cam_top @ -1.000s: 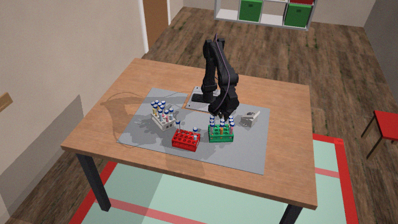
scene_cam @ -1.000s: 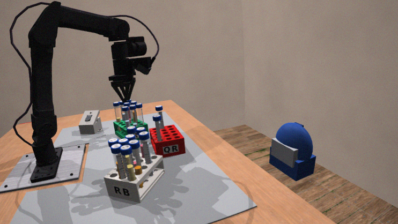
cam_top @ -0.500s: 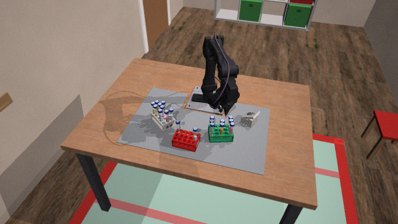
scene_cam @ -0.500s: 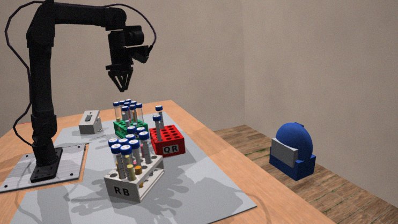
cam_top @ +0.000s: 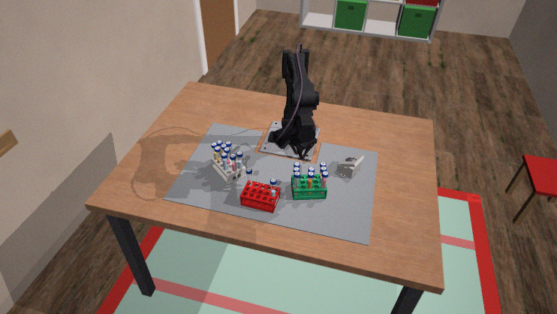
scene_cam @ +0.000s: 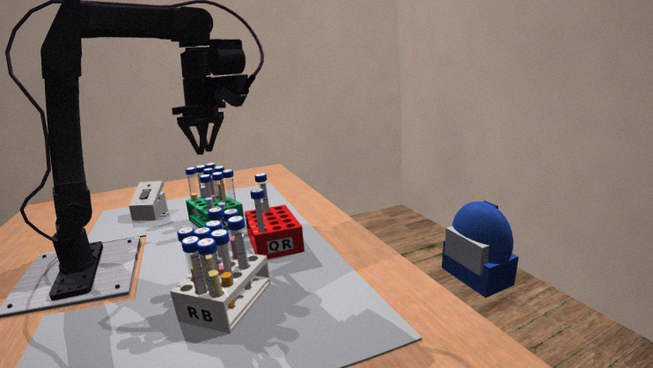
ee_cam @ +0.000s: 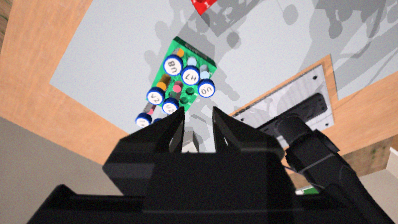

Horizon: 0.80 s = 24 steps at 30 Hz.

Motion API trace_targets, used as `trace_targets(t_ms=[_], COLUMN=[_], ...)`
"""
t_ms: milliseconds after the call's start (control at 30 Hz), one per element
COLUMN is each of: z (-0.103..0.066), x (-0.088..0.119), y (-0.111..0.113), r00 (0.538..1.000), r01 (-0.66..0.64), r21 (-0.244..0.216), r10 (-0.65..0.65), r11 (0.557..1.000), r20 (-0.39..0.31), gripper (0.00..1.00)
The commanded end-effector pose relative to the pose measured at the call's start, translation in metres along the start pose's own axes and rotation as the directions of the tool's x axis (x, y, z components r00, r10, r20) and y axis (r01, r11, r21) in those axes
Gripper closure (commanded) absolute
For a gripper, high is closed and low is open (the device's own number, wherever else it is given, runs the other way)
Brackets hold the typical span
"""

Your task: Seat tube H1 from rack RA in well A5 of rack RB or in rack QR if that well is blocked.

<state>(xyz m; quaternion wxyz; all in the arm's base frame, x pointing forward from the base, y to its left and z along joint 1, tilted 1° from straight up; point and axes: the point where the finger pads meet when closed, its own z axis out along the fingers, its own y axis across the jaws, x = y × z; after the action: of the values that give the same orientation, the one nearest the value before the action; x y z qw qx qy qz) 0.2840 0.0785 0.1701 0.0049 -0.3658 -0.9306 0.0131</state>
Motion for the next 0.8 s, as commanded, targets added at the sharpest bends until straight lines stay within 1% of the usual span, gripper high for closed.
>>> trace_targets(t_ms=[0, 33, 67, 100, 167, 200, 267, 300, 367, 433, 533, 600, 633, 767], z=[-0.008, -0.008, -0.011, -0.012, -0.008, -0.010, -0.010, -0.014, -0.017, -0.009, -0.006, -0.007, -0.007, -0.008], x=[-0.014, -0.019, -0.026, -0.031, -0.039, -0.046, -0.046, -0.052, -0.065, -0.078, -0.093, -0.093, -0.089, -0.096], y=[-0.024, -0.029, -0.031, -0.034, -0.045, -0.048, -0.048, -0.049, -0.056, -0.064, -0.077, -0.073, -0.064, -0.040], r00=[0.992, 0.989, 0.989, 0.990, 0.991, 0.990, 0.990, 0.990, 0.990, 0.990, 0.990, 0.991, 0.993, 0.991], r01=[-0.127, -0.150, -0.144, -0.136, -0.136, -0.136, -0.136, -0.136, -0.136, -0.136, -0.136, -0.136, -0.116, -0.131], r21=[-0.002, -0.003, -0.016, -0.020, -0.011, -0.020, -0.020, -0.039, -0.051, -0.028, -0.024, -0.017, -0.015, -0.017], r10=[0.127, 0.150, 0.144, 0.137, 0.136, 0.137, 0.137, 0.137, 0.138, 0.137, 0.137, 0.136, 0.116, 0.131], r11=[0.992, 0.989, 0.989, 0.990, 0.991, 0.990, 0.990, 0.990, 0.989, 0.990, 0.990, 0.991, 0.993, 0.991], r20=[0.012, 0.011, 0.018, 0.020, 0.014, 0.020, 0.020, 0.023, 0.039, 0.024, 0.023, 0.012, 0.005, 0.004], gripper=[0.70, 0.70, 0.70, 0.70, 0.70, 0.70, 0.70, 0.70, 0.70, 0.70, 0.70, 0.70, 0.70, 0.70])
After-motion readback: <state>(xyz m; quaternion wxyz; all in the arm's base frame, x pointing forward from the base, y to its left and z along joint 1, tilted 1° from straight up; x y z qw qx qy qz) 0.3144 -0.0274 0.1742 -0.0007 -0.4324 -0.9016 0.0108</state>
